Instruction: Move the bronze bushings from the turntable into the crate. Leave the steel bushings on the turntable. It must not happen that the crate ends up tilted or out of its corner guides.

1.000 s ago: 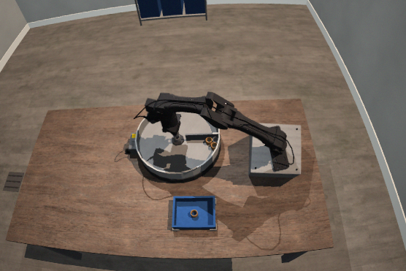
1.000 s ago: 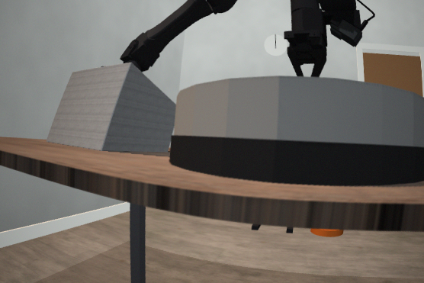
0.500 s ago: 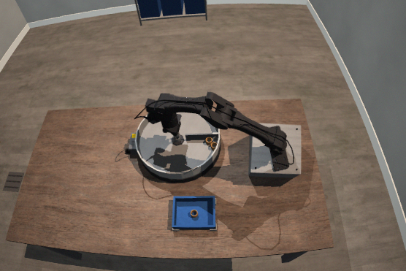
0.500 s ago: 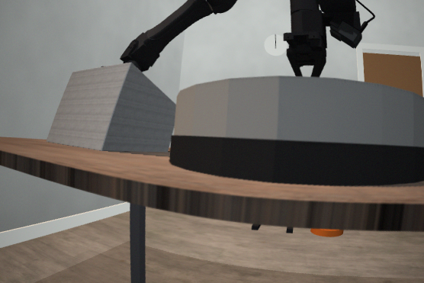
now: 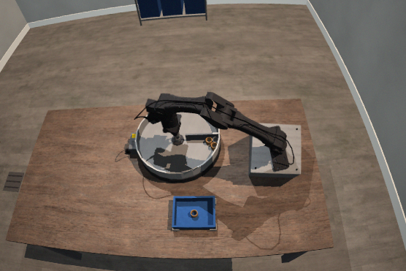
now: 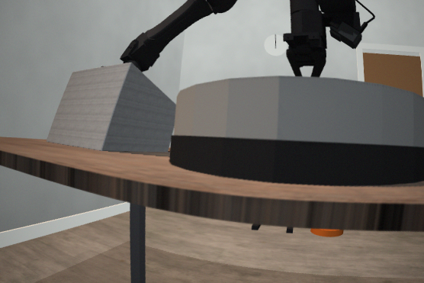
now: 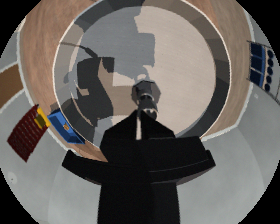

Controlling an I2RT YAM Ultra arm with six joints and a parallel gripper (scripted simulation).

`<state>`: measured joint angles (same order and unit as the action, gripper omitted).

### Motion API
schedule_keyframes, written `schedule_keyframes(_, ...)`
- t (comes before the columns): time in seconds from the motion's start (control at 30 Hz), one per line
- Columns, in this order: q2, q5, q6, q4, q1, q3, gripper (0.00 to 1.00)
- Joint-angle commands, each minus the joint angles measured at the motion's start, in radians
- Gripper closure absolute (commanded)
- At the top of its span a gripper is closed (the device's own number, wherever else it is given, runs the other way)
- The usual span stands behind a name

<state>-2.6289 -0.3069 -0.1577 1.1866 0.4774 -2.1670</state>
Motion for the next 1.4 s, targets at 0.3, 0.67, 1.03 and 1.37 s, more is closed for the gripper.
schedule_keyframes(0.3,0.033,-0.005,0.008,-0.001,0.010,-0.006,1.00)
schedule_keyframes(0.67,0.033,-0.005,0.008,-0.002,0.010,-0.005,1.00)
schedule_keyframes(1.03,0.026,-0.007,0.017,-0.053,-0.010,0.051,1.00)
schedule_keyframes(1.37,0.026,-0.004,0.017,-0.052,0.004,0.042,1.00)
